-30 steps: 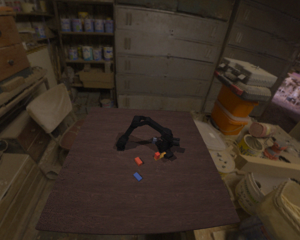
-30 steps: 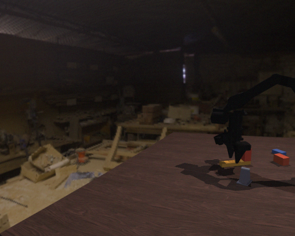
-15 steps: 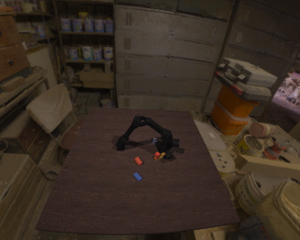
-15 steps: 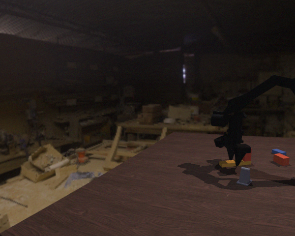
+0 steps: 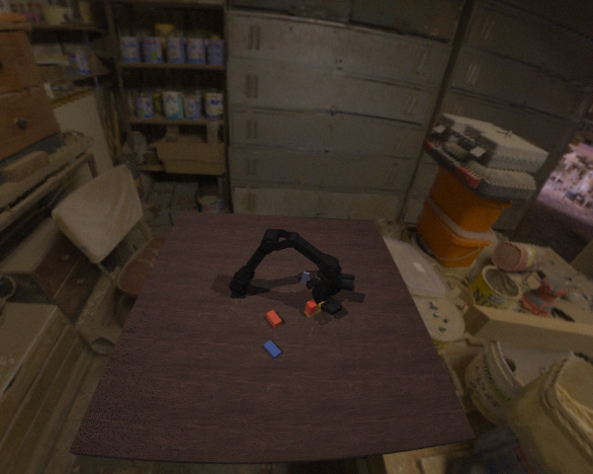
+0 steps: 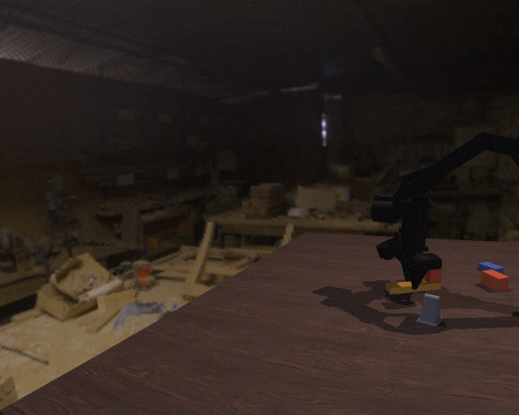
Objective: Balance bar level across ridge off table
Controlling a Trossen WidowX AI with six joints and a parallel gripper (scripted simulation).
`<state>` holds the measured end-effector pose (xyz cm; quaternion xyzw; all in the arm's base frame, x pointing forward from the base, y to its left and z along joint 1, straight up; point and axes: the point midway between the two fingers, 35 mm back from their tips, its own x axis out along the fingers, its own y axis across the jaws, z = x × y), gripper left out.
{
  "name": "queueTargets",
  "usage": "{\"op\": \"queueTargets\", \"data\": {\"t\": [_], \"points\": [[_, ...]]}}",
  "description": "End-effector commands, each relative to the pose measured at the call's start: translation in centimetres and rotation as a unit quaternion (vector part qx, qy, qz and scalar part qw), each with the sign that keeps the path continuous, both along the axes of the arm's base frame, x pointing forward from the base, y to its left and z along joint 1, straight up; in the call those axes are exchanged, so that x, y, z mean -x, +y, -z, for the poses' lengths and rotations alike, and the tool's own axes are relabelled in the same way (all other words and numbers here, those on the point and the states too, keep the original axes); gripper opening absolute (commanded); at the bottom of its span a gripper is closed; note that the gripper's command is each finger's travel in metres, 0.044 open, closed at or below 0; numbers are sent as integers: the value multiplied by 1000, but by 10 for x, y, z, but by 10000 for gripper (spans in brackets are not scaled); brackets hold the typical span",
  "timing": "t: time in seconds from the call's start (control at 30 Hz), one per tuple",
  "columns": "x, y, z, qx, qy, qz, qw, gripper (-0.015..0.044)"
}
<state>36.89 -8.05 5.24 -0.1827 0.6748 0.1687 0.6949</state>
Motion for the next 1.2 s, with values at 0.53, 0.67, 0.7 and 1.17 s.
{"op": "queueTargets", "data": {"t": [0.53,0.67,0.7,1.17], "points": [[-3,0,-32,-1,0,-1,1000,0],[-3,0,-42,-1,0,-1,1000,0],[-3,0,-45,-1,0,-1,1000,0],[-1,1,-81,-2,1,-2,1000,0]]}}
